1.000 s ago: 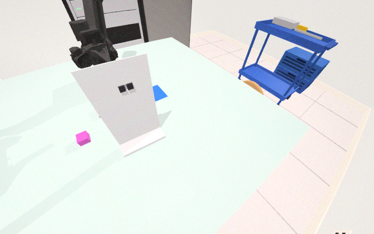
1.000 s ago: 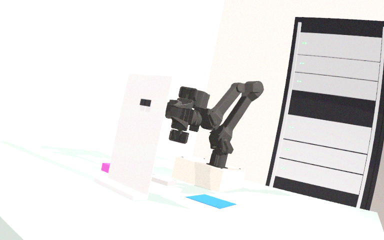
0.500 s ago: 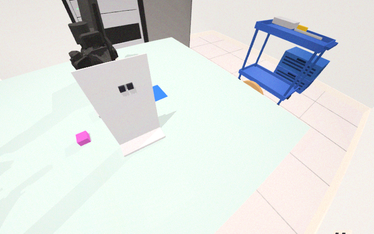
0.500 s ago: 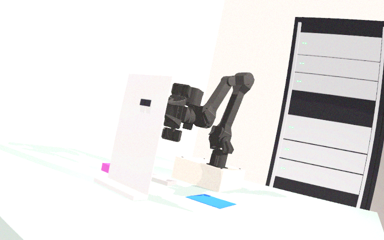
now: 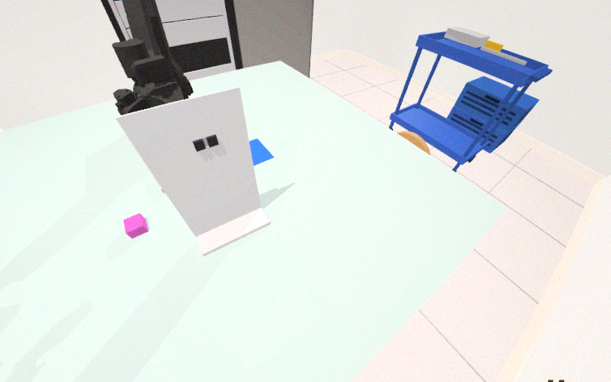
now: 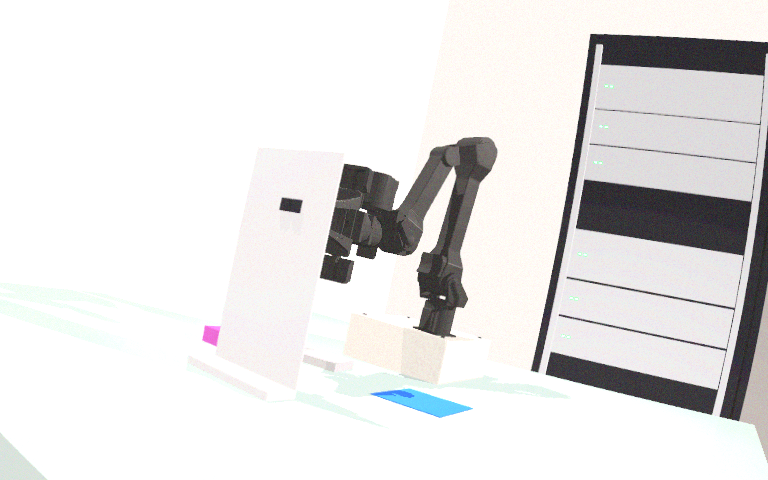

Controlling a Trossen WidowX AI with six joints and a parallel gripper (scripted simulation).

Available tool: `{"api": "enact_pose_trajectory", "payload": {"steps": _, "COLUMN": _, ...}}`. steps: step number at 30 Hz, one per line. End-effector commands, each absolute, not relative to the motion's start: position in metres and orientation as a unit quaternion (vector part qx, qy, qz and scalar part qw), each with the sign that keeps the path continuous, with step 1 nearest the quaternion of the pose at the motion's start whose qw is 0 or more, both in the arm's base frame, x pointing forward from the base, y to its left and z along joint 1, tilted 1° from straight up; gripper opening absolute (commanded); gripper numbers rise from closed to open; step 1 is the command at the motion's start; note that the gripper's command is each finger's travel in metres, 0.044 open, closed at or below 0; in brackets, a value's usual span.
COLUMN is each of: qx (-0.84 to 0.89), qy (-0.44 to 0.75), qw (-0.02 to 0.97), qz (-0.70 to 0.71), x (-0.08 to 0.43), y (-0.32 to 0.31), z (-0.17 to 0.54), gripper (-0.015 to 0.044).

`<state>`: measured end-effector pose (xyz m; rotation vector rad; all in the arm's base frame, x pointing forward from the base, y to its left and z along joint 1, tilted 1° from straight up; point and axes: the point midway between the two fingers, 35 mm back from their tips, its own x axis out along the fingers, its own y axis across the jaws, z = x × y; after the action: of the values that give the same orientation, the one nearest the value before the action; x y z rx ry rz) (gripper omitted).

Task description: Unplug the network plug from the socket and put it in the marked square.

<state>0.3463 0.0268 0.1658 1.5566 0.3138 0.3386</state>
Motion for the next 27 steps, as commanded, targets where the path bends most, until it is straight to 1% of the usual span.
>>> {"api": "enact_pose_trajectory", "payload": {"steps": 1, "qx": 0.698, "qy": 0.14, "qw": 0.686, "qz": 0.15, "x": 0.354, "y": 0.028, "z": 0.166, "gripper": 0.0156}}
{"api": "enact_pose_trajectory", "payload": {"steps": 27, "qx": 0.698, "qy": 0.138, "qw": 0.686, "qz": 0.152, "x": 0.396, "y": 0.035, "z": 0.167, "gripper": 0.0156}}
